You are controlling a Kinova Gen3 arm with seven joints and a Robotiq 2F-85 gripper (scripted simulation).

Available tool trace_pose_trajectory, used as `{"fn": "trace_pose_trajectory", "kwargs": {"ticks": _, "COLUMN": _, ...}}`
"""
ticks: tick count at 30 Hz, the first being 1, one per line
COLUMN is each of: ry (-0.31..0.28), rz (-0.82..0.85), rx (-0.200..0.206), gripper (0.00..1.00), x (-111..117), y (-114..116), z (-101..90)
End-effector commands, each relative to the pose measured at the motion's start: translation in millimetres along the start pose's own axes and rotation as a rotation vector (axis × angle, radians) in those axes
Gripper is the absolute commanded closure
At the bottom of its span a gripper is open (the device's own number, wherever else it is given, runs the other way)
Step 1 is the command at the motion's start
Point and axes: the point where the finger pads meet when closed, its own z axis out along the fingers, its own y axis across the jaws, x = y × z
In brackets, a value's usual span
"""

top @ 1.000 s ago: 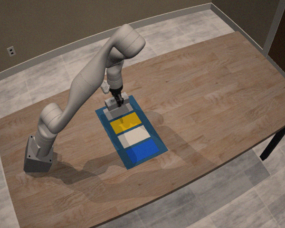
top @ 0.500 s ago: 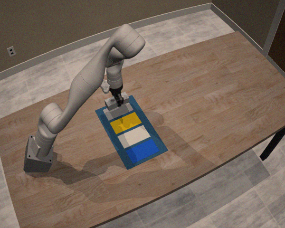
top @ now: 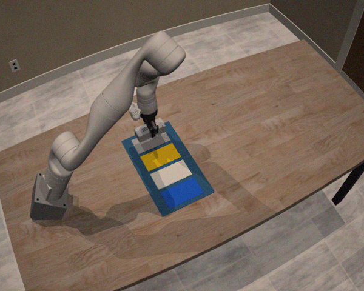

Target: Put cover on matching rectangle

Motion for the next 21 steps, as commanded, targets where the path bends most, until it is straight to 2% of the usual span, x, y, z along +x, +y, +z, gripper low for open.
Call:
{"fn": "trace_pose_trajectory", "kwargs": {"ticks": 1, "ry": -0.002, "rz": 0.000, "rx": -0.001, "gripper": 1.00, "x": -0.5, "y": -1.3, "z": -0.4}}
{"fn": "trace_pose_trajectory", "kwargs": {"ticks": 8, "ry": -0.002, "rz": 0.000, "rx": -0.001, "gripper": 1.00, "x": -0.5, "y": -21.0, "z": 1.6}}
{"fn": "trace_pose_trajectory", "kwargs": {"ticks": 15, "ry": -0.002, "rz": 0.000, "rx": -0.001, "gripper": 1.00, "x": -0.5, "y": -52.5, "z": 4.9}}
{"fn": "trace_pose_trajectory", "kwargs": {"ticks": 17, "ry": -0.002, "rz": 0.000, "rx": -0.001, "gripper": 1.00, "x": -0.5, "y": -52.5, "z": 4.9}}
{"fn": "trace_pose_trajectory", "kwargs": {"ticks": 21, "ry": -0.002, "rz": 0.000, "rx": -0.001, "gripper": 1.00, "x": -0.5, "y": -74.0, "z": 7.1}}
